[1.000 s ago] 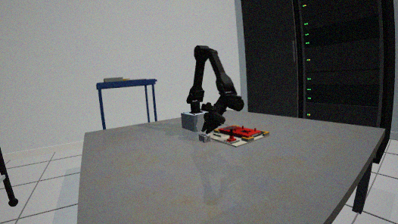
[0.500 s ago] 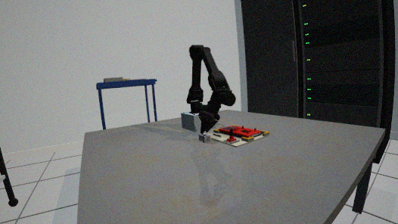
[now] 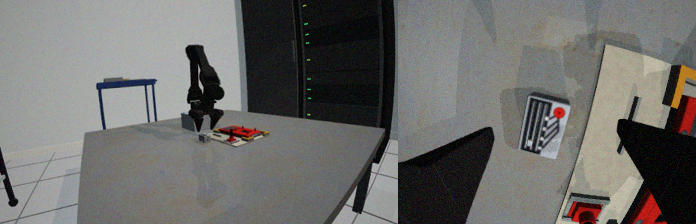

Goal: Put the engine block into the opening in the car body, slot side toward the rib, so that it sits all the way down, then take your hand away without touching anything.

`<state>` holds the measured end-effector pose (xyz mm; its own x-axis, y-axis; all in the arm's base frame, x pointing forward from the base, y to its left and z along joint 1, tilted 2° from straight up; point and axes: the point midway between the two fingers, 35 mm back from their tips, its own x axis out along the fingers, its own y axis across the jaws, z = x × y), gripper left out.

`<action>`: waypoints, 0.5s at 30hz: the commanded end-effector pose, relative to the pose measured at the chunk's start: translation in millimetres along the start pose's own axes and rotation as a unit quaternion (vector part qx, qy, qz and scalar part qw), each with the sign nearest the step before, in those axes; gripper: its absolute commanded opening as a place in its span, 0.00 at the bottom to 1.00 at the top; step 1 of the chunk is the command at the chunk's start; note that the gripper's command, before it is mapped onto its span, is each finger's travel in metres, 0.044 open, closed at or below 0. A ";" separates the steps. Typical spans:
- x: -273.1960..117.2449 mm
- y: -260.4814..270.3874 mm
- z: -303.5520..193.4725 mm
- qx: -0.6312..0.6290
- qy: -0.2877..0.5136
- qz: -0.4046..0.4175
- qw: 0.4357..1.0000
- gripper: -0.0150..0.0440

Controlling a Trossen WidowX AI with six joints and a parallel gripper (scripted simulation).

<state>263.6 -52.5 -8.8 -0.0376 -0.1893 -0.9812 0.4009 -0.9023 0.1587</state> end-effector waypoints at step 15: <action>-13.7 18.3 0.2 0.137 0.052 -0.062 0.987 1.00</action>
<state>269.1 -58.8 5.9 0.0245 -0.0466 -0.9986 0.1413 -0.9887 0.0496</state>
